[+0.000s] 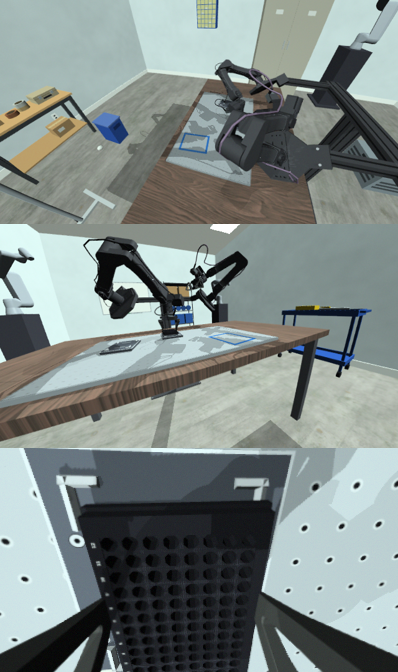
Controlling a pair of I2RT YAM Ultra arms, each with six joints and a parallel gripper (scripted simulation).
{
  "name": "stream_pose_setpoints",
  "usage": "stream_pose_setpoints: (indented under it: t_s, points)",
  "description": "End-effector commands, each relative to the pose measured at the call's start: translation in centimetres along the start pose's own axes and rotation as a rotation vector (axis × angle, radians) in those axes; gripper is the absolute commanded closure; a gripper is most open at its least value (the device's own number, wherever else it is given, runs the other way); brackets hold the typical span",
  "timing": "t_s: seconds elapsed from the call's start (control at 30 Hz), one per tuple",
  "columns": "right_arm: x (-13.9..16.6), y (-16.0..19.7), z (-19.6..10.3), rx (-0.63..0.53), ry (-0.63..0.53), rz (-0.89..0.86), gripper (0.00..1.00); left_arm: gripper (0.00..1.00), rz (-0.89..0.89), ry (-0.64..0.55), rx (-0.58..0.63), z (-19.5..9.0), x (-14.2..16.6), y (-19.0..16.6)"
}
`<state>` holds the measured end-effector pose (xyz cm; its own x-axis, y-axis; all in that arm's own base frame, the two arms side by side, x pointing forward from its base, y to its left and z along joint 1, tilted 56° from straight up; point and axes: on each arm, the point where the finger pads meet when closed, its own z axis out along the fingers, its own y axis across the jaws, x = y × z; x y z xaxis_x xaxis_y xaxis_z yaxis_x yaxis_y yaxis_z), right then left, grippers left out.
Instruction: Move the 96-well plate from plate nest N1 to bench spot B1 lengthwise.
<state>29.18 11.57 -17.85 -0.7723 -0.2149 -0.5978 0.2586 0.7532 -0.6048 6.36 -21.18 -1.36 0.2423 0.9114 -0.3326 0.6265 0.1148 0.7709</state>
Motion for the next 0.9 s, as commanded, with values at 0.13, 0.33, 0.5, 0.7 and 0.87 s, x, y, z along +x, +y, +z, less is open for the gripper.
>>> stream_pose_setpoints:
  t_s: [0.13, 0.33, 0.5, 0.7, 0.87]
  points:
    - [0.5, -0.3, -0.8, 0.004, -0.021, -0.029, 0.22, 0.0, -0.007, -0.011, 0.0, -0.2, -0.9, -0.2]
    - [0.5, -0.3, -0.8, 0.003, -0.022, -0.027, 0.22, 0.0, -0.007, -0.011, 0.0, -0.2, -0.9, -0.2]
    - [-0.2, 0.3, -0.4, -0.026, -0.004, 0.011, 0.22, 0.0, -0.007, -0.011, 0.0, -0.2, -0.9, -0.2]
    - [-0.7, 0.6, 0.7, -0.044, -0.027, 0.023, 0.22, 0.0, -0.007, -0.011, 0.0, -0.2, -0.9, -0.2]
    - [0.0, 0.2, 2.1, -0.032, -0.017, 0.013, 0.22, 0.0, -0.007, -0.011, 0.0, -0.2, -0.9, -0.2]
